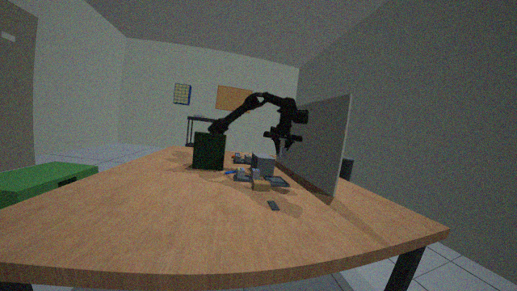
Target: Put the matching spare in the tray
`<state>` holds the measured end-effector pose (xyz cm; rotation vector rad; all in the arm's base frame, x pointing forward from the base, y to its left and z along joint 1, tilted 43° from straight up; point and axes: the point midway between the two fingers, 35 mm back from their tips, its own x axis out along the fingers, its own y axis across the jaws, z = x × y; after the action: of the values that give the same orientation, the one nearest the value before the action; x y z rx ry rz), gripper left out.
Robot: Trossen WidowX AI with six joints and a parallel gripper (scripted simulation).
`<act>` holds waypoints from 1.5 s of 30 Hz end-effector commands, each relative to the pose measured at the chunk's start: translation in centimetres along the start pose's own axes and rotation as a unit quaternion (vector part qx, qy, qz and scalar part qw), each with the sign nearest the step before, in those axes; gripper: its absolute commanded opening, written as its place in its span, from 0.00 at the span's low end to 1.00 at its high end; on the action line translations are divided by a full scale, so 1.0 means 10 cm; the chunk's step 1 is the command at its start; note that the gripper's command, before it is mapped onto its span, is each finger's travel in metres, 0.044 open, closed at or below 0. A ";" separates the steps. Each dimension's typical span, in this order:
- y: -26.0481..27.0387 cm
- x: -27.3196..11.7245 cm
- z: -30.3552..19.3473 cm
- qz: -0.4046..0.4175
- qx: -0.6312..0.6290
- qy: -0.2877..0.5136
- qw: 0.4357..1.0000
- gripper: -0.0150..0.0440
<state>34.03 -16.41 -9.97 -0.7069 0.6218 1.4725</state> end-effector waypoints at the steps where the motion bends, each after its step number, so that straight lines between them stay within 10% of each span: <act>1: -0.01 0.07 0.00 -0.002 0.002 -0.002 1.000 0.25; 45: -0.04 0.63 -0.01 -0.003 0.002 -0.002 1.000 0.25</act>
<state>34.51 -12.66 -14.38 -0.7076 0.6209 1.4711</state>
